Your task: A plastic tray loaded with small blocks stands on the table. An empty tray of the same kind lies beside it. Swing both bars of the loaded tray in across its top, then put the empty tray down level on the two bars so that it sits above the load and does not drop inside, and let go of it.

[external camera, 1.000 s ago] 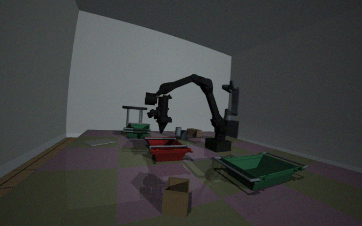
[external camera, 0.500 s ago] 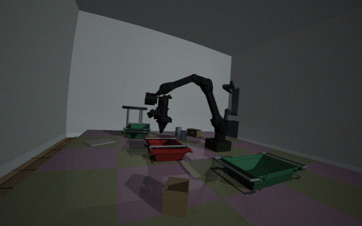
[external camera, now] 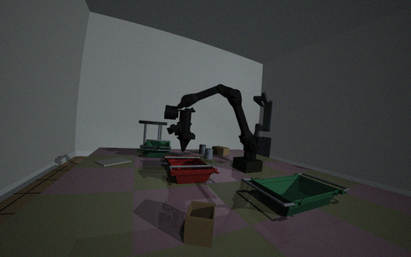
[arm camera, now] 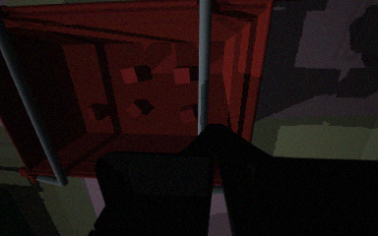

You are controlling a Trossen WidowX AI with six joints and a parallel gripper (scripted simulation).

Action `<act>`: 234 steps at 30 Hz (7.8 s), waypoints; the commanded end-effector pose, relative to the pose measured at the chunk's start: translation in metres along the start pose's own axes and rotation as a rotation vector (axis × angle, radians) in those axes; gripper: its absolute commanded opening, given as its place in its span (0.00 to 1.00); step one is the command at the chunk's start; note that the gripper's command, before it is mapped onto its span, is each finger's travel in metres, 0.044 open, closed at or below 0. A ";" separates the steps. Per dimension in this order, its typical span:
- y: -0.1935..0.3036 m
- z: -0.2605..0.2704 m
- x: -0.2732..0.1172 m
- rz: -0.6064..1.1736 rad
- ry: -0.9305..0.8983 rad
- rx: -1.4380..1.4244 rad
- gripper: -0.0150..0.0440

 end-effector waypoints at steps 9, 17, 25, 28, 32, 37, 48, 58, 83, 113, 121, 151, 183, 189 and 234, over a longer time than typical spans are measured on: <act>0.000 0.000 -0.002 0.000 0.000 0.000 0.57; 0.001 0.000 -0.078 0.000 0.000 0.000 0.92; 0.035 0.093 -0.045 0.016 -0.002 0.001 1.00; 0.064 0.136 -0.041 0.016 -0.005 0.001 1.00; 0.112 0.187 -0.036 0.016 -0.009 0.001 1.00; 0.182 0.232 -0.029 0.019 -0.015 0.001 1.00; 0.346 0.260 -0.013 0.026 -0.018 0.024 1.00; 0.367 0.257 -0.006 0.027 -0.018 0.027 1.00; 0.369 0.257 0.075 0.027 -0.017 0.027 0.90; 0.369 0.257 0.075 0.027 -0.017 0.027 0.43; 0.369 0.257 0.075 0.027 -0.017 0.027 0.34; 0.367 0.259 -0.009 0.027 -0.018 0.027 0.25; 0.363 0.297 -0.103 0.027 -0.021 0.027 0.25; 0.363 0.297 -0.103 0.027 -0.021 0.027 0.25; 0.262 0.277 -0.100 0.022 -0.014 0.428 0.25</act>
Point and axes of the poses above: the point midway between the two fingers, 35 mm back from their tips, its own x axis out along the fingers, its own z axis across the jaws, y = z × x, the point moved 1 cm from there along -x, back along the fingers, and after that the axes turned 15 degrees about x, right-handed, at the moved point
